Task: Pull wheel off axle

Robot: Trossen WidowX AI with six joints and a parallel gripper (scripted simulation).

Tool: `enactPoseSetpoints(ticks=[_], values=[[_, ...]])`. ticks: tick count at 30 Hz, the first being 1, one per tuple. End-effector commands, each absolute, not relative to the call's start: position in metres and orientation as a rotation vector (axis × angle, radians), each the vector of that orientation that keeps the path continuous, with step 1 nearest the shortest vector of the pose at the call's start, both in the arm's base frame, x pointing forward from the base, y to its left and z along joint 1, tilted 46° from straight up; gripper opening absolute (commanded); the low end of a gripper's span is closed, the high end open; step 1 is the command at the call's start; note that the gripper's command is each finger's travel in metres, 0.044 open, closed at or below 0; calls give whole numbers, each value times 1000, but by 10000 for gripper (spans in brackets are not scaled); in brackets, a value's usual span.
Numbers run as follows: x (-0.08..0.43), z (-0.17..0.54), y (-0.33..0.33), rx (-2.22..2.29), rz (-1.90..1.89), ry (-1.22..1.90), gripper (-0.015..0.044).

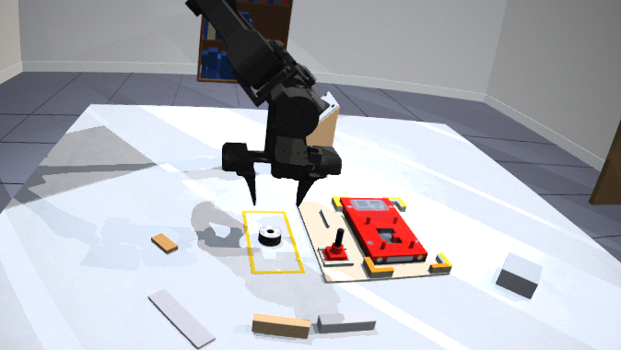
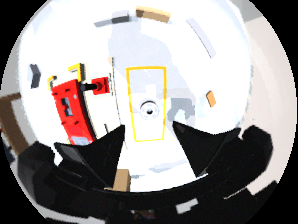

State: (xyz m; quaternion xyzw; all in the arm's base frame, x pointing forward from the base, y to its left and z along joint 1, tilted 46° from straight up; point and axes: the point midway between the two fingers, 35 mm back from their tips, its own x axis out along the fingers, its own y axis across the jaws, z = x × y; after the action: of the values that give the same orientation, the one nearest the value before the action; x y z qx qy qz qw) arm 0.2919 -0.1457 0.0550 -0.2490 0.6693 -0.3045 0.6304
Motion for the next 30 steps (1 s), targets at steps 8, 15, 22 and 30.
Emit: enactPoseSetpoints(ticks=[8,15,22,30], values=[[220,65,-81,-578,-692,1552,440],[220,65,-81,-578,-692,1552,440],[220,65,-81,-578,-692,1552,440],[220,65,-81,-578,-692,1552,440]])
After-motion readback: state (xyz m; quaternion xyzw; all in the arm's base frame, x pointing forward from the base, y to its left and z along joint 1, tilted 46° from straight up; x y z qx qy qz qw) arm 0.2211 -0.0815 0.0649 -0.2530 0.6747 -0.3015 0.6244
